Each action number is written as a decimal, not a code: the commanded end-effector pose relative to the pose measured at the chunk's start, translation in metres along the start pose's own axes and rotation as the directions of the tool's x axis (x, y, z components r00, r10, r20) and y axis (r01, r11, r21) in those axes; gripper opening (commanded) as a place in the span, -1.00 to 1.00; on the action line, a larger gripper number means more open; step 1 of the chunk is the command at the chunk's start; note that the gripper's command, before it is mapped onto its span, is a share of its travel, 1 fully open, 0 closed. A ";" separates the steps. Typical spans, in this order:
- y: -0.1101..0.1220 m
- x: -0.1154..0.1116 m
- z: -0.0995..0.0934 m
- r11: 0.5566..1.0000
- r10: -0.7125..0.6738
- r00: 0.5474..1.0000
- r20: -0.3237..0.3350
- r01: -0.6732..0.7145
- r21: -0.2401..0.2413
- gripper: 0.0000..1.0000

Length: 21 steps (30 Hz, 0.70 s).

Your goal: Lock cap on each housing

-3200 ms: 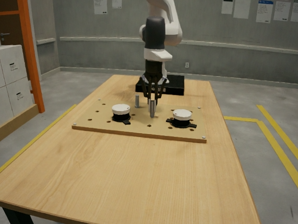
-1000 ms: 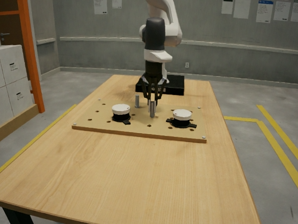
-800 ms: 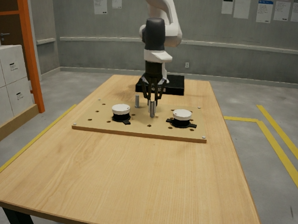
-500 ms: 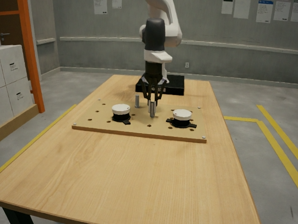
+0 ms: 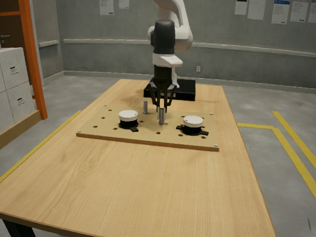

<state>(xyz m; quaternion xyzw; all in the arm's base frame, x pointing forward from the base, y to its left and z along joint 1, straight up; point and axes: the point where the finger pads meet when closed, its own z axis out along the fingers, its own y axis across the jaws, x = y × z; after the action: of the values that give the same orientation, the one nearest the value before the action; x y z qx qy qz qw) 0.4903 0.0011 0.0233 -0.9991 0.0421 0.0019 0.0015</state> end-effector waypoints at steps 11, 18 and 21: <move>0.001 0.001 0.002 1.000 0.005 1.000 -0.004 -0.005 -0.003 -0.80; 0.001 0.001 0.003 1.000 0.005 1.000 -0.004 -0.005 -0.003 -0.80; 0.001 0.001 0.003 1.000 0.005 1.000 -0.004 -0.005 -0.003 -0.80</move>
<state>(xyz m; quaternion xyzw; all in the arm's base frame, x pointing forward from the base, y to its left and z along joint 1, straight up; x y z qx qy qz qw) 0.4903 0.0011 0.0205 -0.9991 0.0421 0.0019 0.0014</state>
